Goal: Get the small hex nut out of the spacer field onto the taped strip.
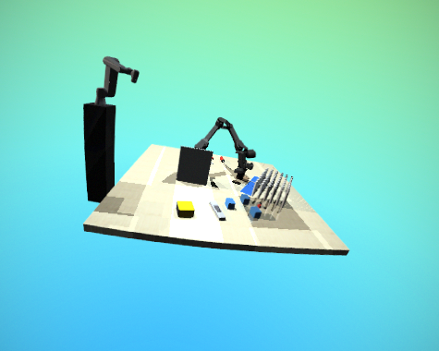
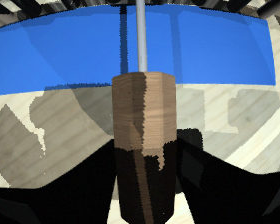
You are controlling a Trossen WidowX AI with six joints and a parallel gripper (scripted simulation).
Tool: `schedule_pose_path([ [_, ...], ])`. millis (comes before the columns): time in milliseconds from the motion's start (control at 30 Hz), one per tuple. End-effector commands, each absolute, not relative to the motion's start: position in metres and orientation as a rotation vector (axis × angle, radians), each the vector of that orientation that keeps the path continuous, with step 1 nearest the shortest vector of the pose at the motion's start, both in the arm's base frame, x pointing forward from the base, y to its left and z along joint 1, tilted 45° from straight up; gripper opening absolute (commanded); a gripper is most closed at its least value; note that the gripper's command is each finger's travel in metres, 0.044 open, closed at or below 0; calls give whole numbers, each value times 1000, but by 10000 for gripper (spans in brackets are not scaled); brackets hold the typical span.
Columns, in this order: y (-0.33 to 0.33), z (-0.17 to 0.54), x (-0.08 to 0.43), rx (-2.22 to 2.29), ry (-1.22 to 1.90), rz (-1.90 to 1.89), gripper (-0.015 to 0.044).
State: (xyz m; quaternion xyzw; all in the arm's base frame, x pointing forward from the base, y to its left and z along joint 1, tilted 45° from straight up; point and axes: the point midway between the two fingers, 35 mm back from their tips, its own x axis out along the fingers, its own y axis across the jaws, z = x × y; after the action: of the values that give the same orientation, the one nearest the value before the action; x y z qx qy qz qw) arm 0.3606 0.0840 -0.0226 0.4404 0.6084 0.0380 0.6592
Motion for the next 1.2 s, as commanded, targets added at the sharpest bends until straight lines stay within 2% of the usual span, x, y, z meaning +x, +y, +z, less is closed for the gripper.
schedule_pose_path([
  [0, 83, -21, 366, 994, 1369, 95, 0],
  [1167, 75, -28, 384, 993, 1368, 95, 0],
])
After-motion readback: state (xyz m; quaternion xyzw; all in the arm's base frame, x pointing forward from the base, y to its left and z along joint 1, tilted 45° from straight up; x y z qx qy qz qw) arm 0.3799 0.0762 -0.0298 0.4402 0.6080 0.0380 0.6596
